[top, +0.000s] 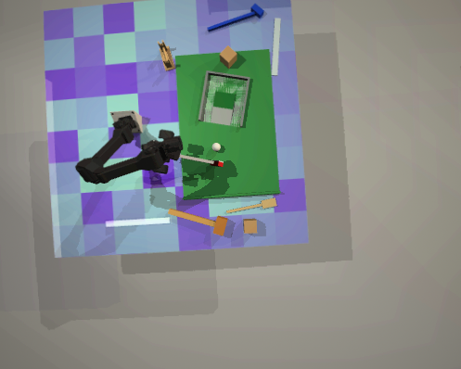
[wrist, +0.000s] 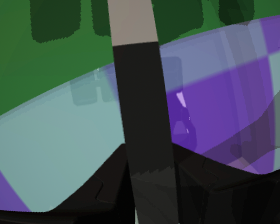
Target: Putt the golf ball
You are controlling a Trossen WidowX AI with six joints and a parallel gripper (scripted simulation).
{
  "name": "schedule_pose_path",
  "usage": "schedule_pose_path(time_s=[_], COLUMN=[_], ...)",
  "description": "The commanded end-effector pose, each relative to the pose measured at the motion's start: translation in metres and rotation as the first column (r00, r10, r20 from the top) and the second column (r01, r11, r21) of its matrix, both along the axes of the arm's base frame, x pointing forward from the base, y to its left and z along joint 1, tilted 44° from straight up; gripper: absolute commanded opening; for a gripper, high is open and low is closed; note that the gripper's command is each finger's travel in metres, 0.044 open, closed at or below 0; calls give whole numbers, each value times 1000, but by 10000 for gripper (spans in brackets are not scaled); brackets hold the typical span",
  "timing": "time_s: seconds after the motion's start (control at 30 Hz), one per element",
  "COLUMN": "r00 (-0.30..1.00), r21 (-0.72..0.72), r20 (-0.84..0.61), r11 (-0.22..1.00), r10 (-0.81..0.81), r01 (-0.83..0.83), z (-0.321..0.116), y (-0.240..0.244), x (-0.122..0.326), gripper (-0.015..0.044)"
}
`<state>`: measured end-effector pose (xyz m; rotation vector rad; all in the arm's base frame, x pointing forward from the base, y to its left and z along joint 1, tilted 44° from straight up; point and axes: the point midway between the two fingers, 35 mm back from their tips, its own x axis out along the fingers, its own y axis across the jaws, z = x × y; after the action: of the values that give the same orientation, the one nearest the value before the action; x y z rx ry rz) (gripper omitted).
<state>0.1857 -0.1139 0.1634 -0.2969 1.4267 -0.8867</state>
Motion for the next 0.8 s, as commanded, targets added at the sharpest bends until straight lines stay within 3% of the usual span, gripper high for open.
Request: schedule_pose_path(time_s=[0.0,0.27,0.77], r00=[1000,1000,1000], r21=[16,1,4], r20=[-1,1,1], r11=[1000,1000,1000], r10=[10,10,10], r01=[-10,-10,-10], z=[-25,-85,-54], y=[23,85,115], x=[19,41,46], gripper=[0,0,0])
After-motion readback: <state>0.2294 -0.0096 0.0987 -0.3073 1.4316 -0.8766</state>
